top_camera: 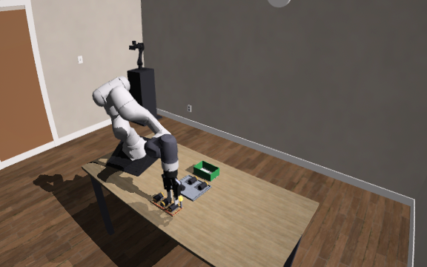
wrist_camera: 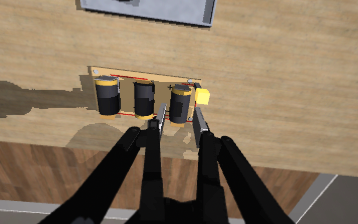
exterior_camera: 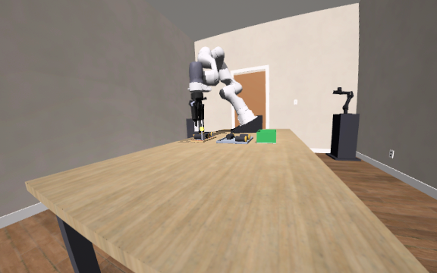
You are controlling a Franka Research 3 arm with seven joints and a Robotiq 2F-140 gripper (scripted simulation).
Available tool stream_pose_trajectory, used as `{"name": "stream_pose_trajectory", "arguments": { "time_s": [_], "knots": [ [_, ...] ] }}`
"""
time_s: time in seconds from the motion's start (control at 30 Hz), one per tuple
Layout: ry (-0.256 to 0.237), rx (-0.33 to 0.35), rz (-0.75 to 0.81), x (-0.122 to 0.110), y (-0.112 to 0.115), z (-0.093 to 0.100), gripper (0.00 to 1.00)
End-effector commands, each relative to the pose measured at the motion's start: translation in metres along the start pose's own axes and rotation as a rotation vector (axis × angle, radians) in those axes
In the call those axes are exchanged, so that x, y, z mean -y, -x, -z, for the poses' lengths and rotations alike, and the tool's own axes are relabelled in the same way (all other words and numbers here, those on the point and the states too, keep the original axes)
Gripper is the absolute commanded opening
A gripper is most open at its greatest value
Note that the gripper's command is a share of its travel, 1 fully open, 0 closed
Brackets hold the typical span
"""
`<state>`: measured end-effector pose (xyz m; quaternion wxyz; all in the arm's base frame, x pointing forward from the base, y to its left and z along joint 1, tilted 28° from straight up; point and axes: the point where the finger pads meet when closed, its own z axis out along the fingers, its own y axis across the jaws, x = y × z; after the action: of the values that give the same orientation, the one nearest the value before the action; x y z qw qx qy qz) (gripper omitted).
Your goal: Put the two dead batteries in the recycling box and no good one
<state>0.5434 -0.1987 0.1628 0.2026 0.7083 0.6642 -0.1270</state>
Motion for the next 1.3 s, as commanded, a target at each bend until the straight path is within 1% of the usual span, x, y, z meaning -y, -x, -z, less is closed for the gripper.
{"name": "stream_pose_trajectory", "arguments": {
  "time_s": [0.0,0.33,0.4,0.57,0.63,0.9,1.1,1.27],
  "knots": [
    [0.004,-0.001,0.003,-0.002,0.0,0.001,0.29],
    [0.004,-0.001,0.003,-0.002,0.0,-0.002,0.29],
    [0.004,-0.001,0.003,-0.002,0.0,-0.008,0.29],
    [0.004,-0.001,0.003,-0.002,0.0,-0.029,0.29],
    [0.004,-0.001,0.003,-0.002,0.0,-0.034,0.29],
    [0.004,-0.001,0.003,-0.002,0.0,-0.035,0.29],
    [0.004,-0.001,0.003,-0.002,0.0,-0.043,0.29],
    [0.004,-0.001,0.003,-0.002,0.0,-0.044,0.29]
  ]
}}
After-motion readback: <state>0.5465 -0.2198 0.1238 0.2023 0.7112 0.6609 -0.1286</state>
